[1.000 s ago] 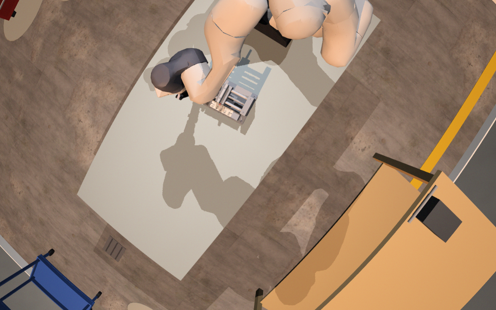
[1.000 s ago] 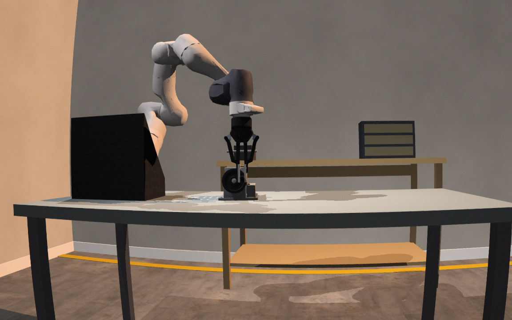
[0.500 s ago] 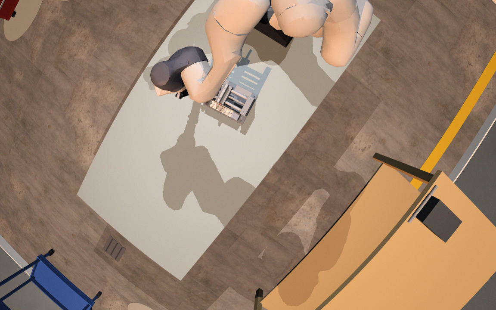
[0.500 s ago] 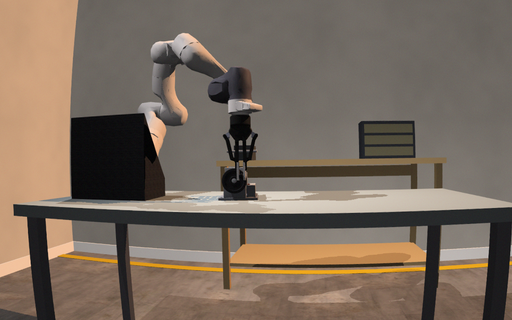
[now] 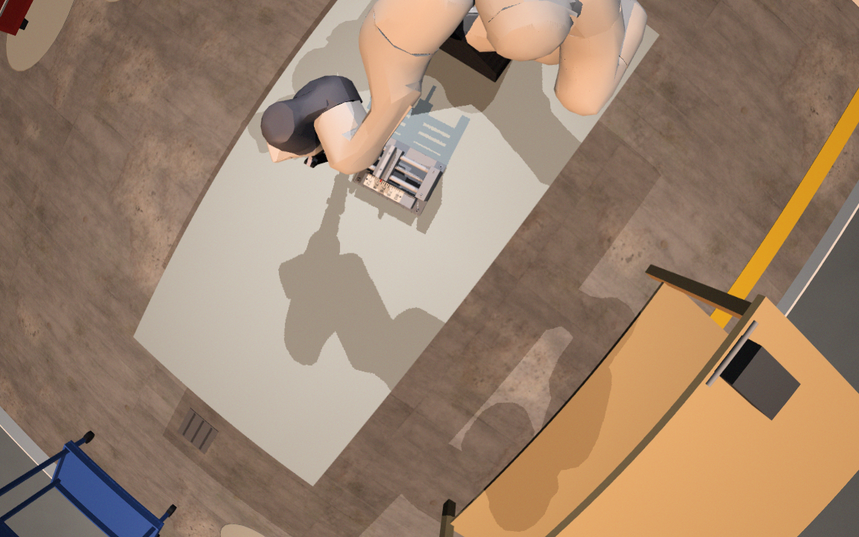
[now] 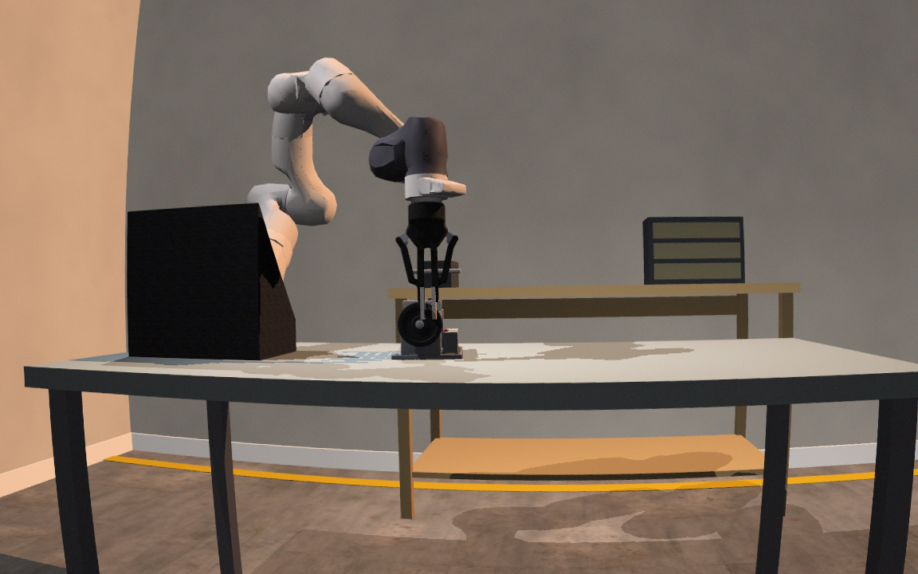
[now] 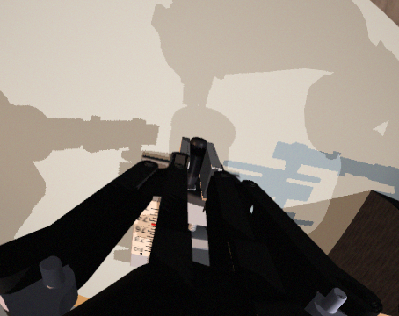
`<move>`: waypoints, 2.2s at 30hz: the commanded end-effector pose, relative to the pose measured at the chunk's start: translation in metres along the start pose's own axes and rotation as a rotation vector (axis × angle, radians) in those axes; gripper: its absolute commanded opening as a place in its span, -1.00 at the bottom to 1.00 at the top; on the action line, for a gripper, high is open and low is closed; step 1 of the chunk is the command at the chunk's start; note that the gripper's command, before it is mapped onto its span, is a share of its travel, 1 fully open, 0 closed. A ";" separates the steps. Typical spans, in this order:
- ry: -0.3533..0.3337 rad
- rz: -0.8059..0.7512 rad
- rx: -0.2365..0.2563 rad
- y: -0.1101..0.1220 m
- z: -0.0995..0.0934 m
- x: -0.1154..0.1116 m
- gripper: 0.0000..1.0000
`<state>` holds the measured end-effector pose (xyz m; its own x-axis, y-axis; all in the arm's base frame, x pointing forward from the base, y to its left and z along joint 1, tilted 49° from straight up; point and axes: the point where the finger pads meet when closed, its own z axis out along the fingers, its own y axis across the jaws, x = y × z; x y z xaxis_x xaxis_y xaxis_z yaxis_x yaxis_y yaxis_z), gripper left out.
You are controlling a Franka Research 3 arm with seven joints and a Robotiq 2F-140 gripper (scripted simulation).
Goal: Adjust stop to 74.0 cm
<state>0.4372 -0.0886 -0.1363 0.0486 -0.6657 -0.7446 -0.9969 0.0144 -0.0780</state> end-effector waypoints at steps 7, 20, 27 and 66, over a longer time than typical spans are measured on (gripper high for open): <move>-0.003 -0.004 -0.007 0.013 -0.004 0.000 -0.92; -0.003 -0.004 -0.007 0.026 -0.004 0.000 -0.92; -0.003 -0.004 -0.007 0.036 -0.001 0.000 -0.92; -0.003 -0.004 -0.007 0.035 0.059 0.000 -0.92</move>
<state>0.4005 -0.0477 -0.1754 0.0594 -0.6631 -0.7462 -0.9968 0.0004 -0.0797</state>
